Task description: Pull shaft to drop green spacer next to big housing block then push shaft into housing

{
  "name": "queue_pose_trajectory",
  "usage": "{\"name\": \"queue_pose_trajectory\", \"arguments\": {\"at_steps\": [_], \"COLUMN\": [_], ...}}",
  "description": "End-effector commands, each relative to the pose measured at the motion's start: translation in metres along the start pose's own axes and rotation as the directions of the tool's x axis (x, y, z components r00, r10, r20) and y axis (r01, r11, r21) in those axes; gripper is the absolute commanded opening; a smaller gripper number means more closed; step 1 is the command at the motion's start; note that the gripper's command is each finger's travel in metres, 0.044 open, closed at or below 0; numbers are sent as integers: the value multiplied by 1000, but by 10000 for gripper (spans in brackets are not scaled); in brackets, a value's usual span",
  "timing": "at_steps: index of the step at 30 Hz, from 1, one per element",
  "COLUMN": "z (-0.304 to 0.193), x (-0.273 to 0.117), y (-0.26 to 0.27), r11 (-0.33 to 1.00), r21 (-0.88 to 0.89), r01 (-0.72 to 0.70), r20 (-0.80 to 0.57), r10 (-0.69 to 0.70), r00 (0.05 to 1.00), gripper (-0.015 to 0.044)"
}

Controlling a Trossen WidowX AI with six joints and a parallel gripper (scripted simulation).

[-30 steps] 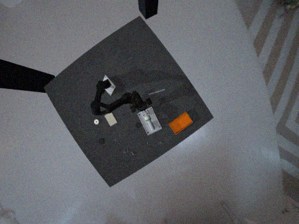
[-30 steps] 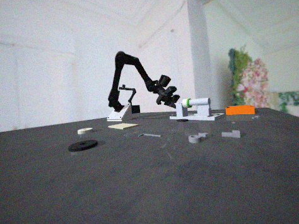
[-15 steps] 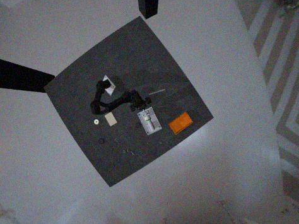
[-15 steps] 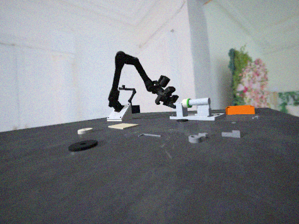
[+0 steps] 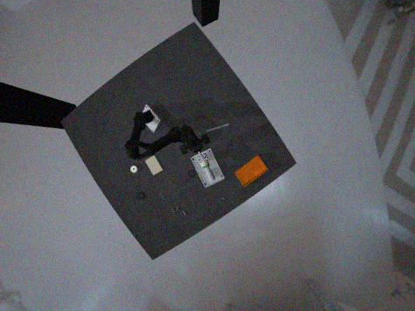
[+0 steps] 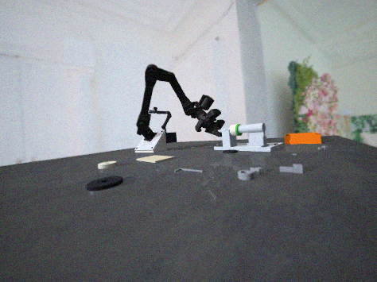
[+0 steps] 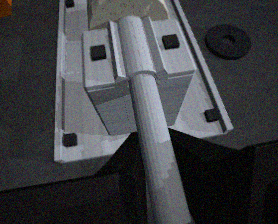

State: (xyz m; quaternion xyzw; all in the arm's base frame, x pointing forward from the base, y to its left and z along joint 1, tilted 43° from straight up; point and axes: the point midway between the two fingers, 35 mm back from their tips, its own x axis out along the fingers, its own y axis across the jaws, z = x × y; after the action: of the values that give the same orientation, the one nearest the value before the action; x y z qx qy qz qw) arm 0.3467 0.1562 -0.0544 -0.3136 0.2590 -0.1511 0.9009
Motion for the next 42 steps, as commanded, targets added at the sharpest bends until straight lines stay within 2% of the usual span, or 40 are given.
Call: {"name": "queue_pose_trajectory", "arguments": {"at_steps": [1,42], "z": [-1,-4], "x": [-1,-4], "y": [0,0], "r11": [1000,1000], "r21": [1,1], "r01": [1,0], "r20": [0,0], "r10": [-1,0], "r00": [1000,1000], "gripper": [0,0]}}
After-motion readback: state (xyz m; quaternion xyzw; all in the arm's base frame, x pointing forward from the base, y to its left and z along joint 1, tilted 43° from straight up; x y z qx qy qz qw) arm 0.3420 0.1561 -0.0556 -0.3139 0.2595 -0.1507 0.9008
